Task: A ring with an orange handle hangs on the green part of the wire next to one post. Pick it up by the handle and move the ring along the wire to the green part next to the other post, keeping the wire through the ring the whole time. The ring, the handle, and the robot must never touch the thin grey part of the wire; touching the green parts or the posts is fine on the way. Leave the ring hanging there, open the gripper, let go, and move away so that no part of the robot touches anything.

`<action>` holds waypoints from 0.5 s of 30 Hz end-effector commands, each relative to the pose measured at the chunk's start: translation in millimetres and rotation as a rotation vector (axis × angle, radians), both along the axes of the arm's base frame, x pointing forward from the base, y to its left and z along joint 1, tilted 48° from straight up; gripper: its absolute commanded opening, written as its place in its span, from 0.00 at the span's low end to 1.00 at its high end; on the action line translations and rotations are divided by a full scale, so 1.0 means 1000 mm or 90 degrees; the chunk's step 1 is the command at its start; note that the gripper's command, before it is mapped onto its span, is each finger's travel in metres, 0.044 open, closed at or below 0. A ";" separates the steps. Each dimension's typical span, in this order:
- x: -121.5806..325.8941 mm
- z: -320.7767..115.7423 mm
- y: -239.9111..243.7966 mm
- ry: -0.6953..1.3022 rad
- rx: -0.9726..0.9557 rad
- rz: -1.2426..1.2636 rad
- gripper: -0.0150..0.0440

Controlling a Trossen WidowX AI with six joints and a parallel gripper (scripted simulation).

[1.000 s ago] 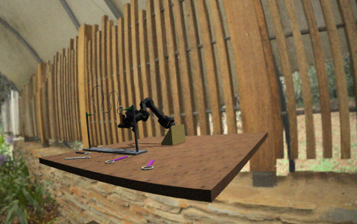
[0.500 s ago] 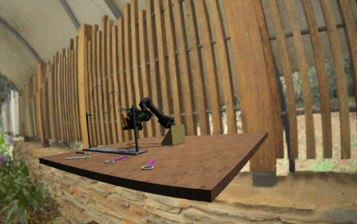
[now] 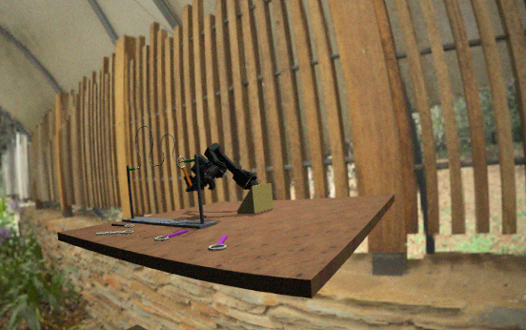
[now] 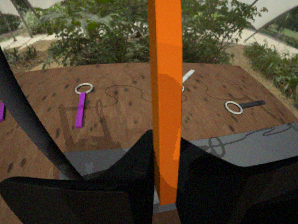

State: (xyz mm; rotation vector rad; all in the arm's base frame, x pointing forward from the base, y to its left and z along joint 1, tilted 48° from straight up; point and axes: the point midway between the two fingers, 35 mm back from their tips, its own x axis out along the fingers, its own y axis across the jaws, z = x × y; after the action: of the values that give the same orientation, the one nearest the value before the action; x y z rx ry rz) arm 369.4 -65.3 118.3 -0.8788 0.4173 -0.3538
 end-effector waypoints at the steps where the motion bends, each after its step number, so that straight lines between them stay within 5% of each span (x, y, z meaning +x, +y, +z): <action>1: 0.000 -0.003 0.004 -0.005 0.011 0.001 0.00; 15: 0.001 -0.015 0.015 -0.006 0.020 0.001 0.00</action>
State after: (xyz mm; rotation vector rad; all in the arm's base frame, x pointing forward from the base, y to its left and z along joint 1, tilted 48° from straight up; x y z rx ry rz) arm 369.8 -53.4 104.8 -0.8530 0.4186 -0.3491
